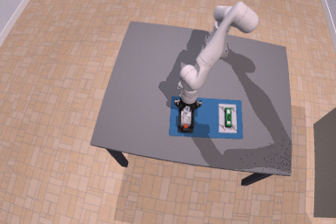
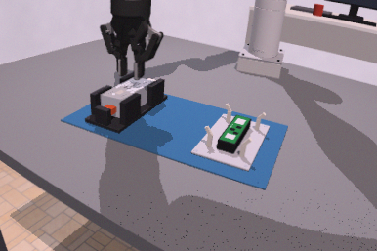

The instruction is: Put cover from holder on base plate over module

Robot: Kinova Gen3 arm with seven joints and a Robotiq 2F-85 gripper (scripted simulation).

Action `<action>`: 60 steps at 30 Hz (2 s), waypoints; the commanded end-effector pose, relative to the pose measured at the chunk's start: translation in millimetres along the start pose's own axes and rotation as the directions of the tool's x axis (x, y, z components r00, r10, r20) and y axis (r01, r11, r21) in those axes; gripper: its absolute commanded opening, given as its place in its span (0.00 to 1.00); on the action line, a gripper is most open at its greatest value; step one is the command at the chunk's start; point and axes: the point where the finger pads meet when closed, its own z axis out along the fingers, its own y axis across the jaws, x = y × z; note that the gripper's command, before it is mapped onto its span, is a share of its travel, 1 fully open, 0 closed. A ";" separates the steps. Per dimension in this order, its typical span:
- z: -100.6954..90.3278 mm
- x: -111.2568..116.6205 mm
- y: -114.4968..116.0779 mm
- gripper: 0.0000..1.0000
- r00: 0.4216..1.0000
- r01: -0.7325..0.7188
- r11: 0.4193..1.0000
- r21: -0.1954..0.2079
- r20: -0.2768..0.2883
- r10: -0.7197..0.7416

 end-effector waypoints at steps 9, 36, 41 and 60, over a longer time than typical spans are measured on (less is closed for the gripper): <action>-0.7 -0.4 -0.3 0.01 1.000 0.000 1.000 0.000 0.002 0.000; -0.7 -0.4 -0.3 0.00 1.000 0.000 1.000 0.000 0.002 0.000; -0.7 -0.4 -0.3 0.00 1.000 0.000 1.000 0.000 0.002 0.000; -0.7 -0.4 -0.3 1.00 1.000 0.000 1.000 0.000 0.002 0.000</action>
